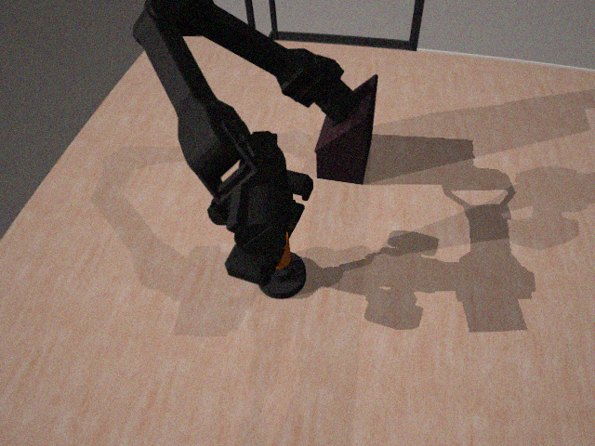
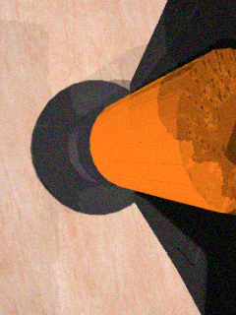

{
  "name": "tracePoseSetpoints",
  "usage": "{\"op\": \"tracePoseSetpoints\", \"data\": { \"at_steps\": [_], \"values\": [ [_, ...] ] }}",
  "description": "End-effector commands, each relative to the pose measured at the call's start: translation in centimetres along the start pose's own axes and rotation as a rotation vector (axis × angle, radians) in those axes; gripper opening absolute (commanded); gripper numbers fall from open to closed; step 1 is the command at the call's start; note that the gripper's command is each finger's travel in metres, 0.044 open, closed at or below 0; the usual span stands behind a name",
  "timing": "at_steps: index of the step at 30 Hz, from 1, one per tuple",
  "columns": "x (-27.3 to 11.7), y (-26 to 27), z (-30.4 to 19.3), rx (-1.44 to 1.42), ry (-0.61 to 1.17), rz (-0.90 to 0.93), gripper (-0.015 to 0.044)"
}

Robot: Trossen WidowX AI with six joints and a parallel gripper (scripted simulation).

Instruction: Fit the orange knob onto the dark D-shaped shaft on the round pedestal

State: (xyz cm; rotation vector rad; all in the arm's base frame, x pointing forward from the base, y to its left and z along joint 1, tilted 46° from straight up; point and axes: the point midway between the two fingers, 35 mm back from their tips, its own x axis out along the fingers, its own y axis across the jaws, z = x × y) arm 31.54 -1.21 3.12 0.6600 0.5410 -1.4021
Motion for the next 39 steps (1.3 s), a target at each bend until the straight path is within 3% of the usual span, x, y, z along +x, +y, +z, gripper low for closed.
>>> {"op": "tracePoseSetpoints", "data": {
  "at_steps": [1, 11, 39],
  "values": [
    [-0.31, 0.22, 0.03, 0.002, 0.000, 0.002, 0.0000],
    [-0.32, 0.37, 0.05, 0.212, 0.000, 0.002, 0.0000],
    [0.06, 0.01, 0.01, 0.212, 0.000, 0.002, 0.0000]
  ]
}}
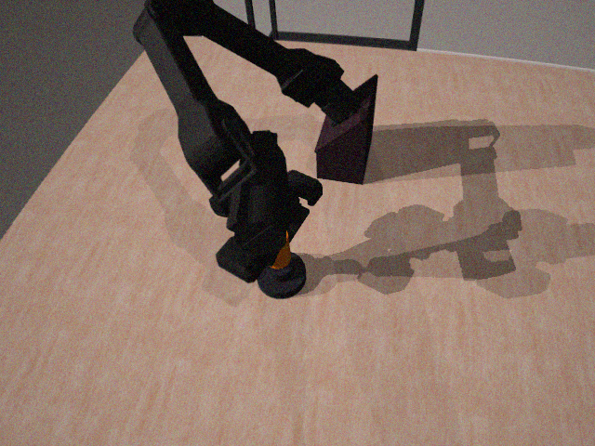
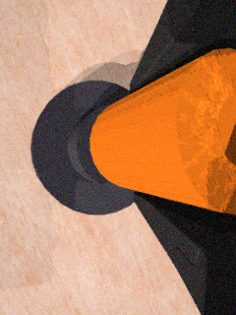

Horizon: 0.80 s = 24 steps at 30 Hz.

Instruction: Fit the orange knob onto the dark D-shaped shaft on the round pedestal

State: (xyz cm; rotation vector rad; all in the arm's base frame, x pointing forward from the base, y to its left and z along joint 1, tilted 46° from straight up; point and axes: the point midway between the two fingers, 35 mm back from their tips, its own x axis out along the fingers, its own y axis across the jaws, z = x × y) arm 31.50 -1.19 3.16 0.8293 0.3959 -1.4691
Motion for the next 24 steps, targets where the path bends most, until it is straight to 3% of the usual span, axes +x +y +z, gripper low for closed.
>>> {"op": "tracePoseSetpoints", "data": {
  "at_steps": [1, 13, 24],
  "values": [
    [0.12, 0.08, -0.02, 0.001, -0.001, 0.001, 0.0000],
    [-0.38, 0.29, -0.04, 0.001, -0.001, 0.001, 0.0000],
    [-0.17, 0.37, -0.04, 0.210, -0.001, 0.001, 0.0000]
  ]
}}
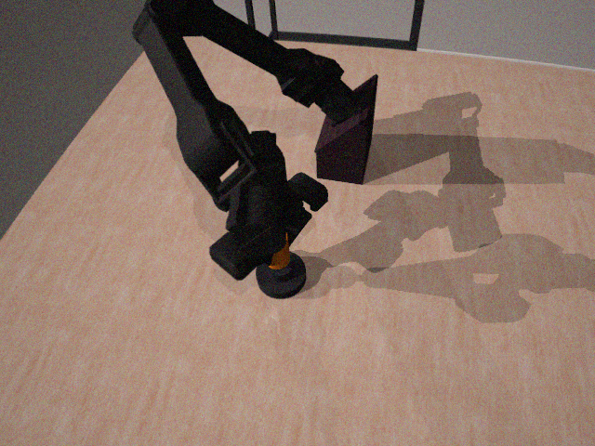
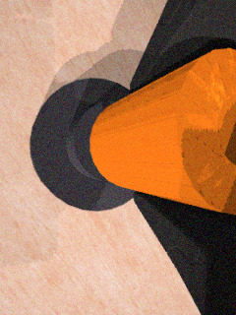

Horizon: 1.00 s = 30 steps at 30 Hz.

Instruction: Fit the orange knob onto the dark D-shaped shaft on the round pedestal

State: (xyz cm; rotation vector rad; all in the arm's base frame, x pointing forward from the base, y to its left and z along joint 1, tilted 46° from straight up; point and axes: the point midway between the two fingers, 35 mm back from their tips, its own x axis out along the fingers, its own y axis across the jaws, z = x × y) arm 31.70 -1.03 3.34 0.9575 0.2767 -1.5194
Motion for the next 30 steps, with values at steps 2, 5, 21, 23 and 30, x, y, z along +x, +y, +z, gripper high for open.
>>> {"op": "tracePoseSetpoints", "data": {
  "at_steps": [2, 5, 21, 23, 30],
  "values": [
    [0.10, 0.09, -0.02, 0.046, 0.002, 0.003, 0.0000],
    [0.16, 0.08, -0.01, 0.046, 0.002, 0.003, 0.0000],
    [0.23, -0.32, 0.07, 0.046, 0.002, 0.003, 0.0000],
    [0.26, -0.27, 0.06, 0.046, 0.002, 0.003, 0.0000],
    [0.38, -0.08, 0.02, 0.046, 0.002, 0.003, 0.0000]
  ]
}}
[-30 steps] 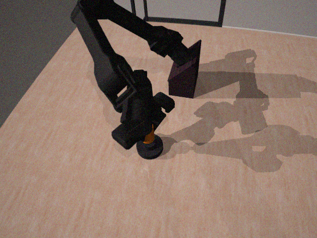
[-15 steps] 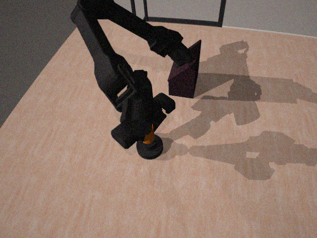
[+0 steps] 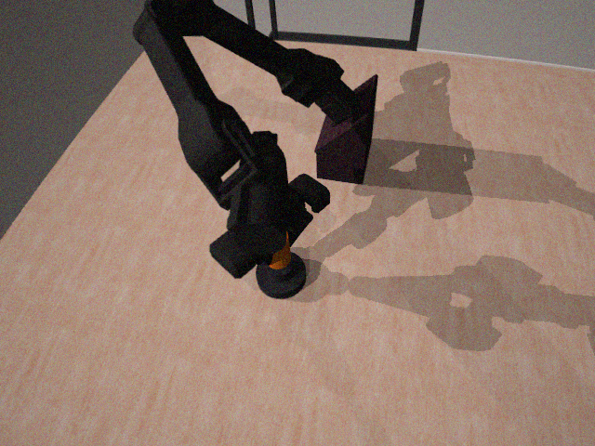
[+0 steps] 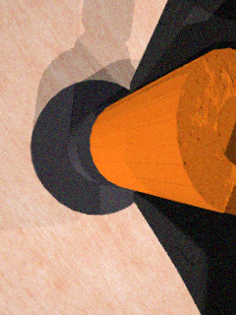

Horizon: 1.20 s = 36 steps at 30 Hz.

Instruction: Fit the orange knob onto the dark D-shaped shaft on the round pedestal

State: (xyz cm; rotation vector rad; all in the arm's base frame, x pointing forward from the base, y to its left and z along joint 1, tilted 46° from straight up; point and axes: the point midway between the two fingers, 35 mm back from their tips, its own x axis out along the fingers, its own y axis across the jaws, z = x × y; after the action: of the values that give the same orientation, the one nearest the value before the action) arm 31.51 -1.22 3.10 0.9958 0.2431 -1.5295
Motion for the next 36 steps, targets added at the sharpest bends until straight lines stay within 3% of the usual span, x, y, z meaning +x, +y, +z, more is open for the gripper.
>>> {"op": "tracePoseSetpoints", "data": {
  "at_steps": [1, 11, 18, 36],
  "values": [
    [0.03, 0.14, -0.04, 0.000, 0.000, 0.002, 0.0000],
    [-0.49, 0.33, -0.09, 0.009, 0.000, 0.001, 0.0000],
    [-0.34, 0.37, -0.14, 0.209, 0.000, 0.002, 0.0000],
    [-0.17, -0.13, 0.07, 0.209, 0.000, 0.001, 0.0000]
  ]
}}
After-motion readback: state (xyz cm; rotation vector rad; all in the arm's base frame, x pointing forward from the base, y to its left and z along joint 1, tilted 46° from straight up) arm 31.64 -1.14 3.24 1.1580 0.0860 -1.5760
